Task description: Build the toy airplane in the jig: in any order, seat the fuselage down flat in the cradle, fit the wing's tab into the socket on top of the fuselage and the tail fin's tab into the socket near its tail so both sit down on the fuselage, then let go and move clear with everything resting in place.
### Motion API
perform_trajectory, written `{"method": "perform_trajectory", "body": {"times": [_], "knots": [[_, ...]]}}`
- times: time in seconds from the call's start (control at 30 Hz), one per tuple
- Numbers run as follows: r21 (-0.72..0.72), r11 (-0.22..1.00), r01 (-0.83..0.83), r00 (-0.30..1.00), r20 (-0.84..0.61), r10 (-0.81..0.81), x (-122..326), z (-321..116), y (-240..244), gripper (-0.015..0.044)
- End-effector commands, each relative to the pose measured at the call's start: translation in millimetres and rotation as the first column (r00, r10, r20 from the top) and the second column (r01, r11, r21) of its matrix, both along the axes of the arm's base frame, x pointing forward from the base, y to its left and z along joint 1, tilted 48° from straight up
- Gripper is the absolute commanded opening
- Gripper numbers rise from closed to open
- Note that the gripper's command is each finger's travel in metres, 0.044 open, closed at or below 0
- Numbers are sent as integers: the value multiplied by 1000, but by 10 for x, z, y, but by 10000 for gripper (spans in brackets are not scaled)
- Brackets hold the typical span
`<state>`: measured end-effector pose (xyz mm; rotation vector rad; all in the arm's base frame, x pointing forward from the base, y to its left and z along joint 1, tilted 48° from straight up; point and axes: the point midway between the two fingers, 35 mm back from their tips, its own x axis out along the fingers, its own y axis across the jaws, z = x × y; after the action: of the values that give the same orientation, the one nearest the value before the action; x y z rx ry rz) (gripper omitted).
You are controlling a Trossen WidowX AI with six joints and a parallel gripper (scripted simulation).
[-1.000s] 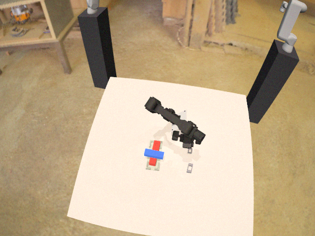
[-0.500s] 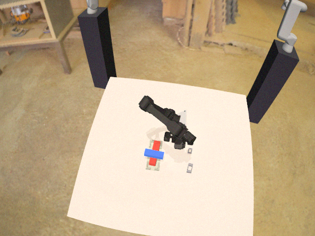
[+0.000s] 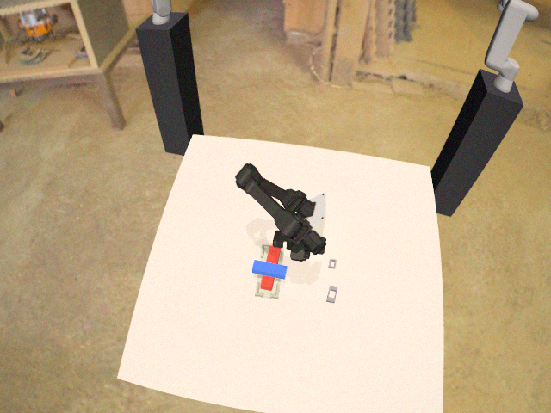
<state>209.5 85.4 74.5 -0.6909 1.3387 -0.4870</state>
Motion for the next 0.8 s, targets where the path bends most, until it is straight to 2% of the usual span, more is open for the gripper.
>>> {"method": "perform_trajectory", "body": {"times": [0.0,0.77], "knots": [[-3,1000,-5,1000,3,5,6,78,-107,0],[-25,1000,12,1000,15,-11,-86,384,-729,0]]}}
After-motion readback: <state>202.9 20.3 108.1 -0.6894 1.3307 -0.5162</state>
